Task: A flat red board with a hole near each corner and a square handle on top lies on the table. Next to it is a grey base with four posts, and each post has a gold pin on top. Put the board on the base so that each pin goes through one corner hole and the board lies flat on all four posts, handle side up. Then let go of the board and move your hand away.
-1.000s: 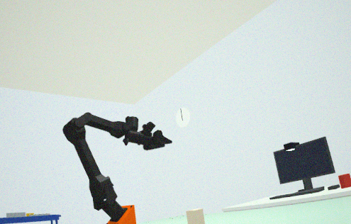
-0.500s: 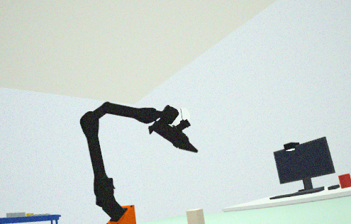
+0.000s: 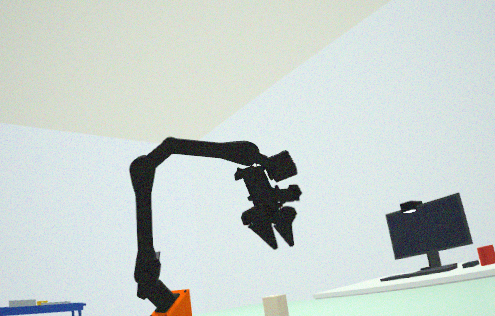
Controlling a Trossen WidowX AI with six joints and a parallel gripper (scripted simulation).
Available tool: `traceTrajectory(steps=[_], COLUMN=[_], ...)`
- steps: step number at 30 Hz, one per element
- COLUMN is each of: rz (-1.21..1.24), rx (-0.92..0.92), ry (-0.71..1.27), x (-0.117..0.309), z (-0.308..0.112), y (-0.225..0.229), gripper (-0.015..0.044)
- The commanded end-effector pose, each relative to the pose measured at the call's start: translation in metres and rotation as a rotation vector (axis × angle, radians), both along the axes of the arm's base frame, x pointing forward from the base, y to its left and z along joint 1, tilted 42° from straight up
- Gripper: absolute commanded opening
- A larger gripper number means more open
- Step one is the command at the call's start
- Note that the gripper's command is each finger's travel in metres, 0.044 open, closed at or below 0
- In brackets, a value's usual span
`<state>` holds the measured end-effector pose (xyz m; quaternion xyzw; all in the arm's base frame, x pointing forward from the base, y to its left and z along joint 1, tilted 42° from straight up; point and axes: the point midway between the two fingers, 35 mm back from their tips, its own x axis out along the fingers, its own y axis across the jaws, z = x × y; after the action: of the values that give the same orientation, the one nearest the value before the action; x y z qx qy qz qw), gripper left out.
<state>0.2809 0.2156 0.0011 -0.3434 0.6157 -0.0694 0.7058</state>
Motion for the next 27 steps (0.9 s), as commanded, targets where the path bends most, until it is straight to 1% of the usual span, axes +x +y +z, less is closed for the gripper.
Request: traceTrajectory(steps=[1,7,12,27], rz=[-0.194,-0.214,-0.214,-0.214], rx=[-0.122,-0.135,-0.136,-0.137], ry=[0.074,0.084,0.084,0.083], x=[0.025,0.024,0.025,0.026], z=[0.010,0.014,-0.010,-0.025], y=[-0.061,-0.071,-0.094,-0.108], gripper=[0.0440,0.0440,0.0440,0.0440])
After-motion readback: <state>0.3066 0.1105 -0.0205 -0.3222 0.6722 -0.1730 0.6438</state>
